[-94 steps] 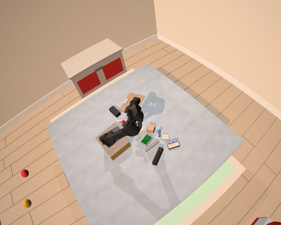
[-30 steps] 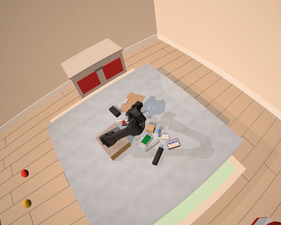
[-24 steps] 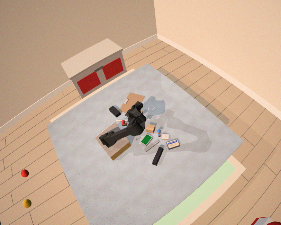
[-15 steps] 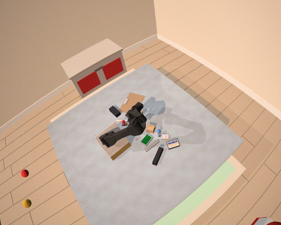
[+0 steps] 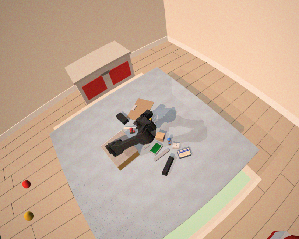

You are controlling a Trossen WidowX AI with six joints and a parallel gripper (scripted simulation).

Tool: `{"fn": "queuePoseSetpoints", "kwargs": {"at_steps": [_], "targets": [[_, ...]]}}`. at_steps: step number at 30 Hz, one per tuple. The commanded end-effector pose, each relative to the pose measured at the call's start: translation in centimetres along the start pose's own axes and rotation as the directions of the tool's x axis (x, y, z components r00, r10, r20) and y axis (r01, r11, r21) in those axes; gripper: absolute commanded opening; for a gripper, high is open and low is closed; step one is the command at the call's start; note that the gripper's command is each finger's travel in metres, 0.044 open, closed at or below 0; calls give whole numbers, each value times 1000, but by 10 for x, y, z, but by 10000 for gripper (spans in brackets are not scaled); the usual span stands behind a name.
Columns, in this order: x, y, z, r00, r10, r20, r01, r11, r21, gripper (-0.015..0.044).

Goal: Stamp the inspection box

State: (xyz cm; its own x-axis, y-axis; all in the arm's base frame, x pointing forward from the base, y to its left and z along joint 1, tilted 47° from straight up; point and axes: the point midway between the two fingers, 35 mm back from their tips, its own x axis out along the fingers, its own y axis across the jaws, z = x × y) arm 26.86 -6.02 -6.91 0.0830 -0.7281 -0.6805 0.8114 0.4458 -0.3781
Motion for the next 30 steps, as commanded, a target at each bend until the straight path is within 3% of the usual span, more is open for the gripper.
{"fn": "queuePoseSetpoints", "kwargs": {"at_steps": [1, 30], "targets": [[1, -1, -1, 1000, -3, 4, 3, 1000, -9, 0], [5, -1, -1, 1000, -3, 4, 3, 1000, -9, 0]]}}
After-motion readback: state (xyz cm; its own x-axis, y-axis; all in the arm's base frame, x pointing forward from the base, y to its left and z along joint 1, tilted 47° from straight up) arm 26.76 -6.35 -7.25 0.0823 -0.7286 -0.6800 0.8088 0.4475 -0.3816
